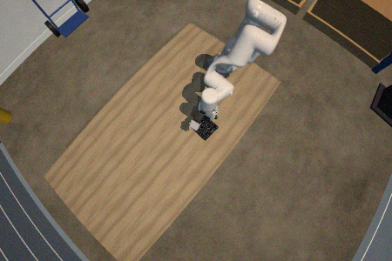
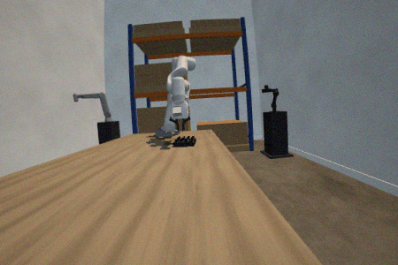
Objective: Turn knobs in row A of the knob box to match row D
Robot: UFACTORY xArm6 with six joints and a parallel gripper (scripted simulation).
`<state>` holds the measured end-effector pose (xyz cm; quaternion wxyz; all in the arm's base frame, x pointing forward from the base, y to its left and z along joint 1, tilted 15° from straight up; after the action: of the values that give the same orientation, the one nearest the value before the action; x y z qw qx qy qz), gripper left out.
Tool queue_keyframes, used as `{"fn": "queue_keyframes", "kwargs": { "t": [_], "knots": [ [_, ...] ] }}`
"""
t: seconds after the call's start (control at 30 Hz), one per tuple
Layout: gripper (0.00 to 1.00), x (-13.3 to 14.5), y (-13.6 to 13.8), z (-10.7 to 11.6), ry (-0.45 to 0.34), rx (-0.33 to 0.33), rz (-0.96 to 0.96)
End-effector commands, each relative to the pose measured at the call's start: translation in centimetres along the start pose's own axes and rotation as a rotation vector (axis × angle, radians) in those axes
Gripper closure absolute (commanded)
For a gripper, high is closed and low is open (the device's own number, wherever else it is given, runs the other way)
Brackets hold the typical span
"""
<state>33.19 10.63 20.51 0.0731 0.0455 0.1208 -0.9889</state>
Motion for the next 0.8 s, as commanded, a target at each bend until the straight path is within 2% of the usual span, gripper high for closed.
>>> {"fn": "queue_keyframes", "kwargs": {
  "t": [0.0, 0.07, 0.1, 0.57, 0.63, 0.67, 0.77],
  "knots": [
    [0.81, -0.3, -0.7, 0.3, 0.003, -0.007, 0.157],
    [0.81, -0.3, -0.7, 0.3, 0.003, -0.007, 0.157],
    [0.81, -0.5, -1.2, 0.4, 0.004, -0.007, 0.244],
    [0.81, -1.0, -3.4, 1.0, 0.005, -0.006, 0.647],
    [0.81, -1.0, -3.4, 1.0, 0.005, -0.006, 0.647],
    [0.81, -1.1, -3.8, 1.1, 0.005, -0.006, 0.735],
    [0.81, -1.2, -4.2, 1.2, 0.006, -0.006, 0.805]
  ]
}}
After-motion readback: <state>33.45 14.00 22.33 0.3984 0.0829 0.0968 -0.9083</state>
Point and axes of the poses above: the point where the finger pads meet when closed, its own z axis back along the fingers, its own y axis across the jaws, x = y × z, the point moved 10 cm from there along z, back along the fingers, and after that the axes turned 1 degree about z, right-handed, at the moved point
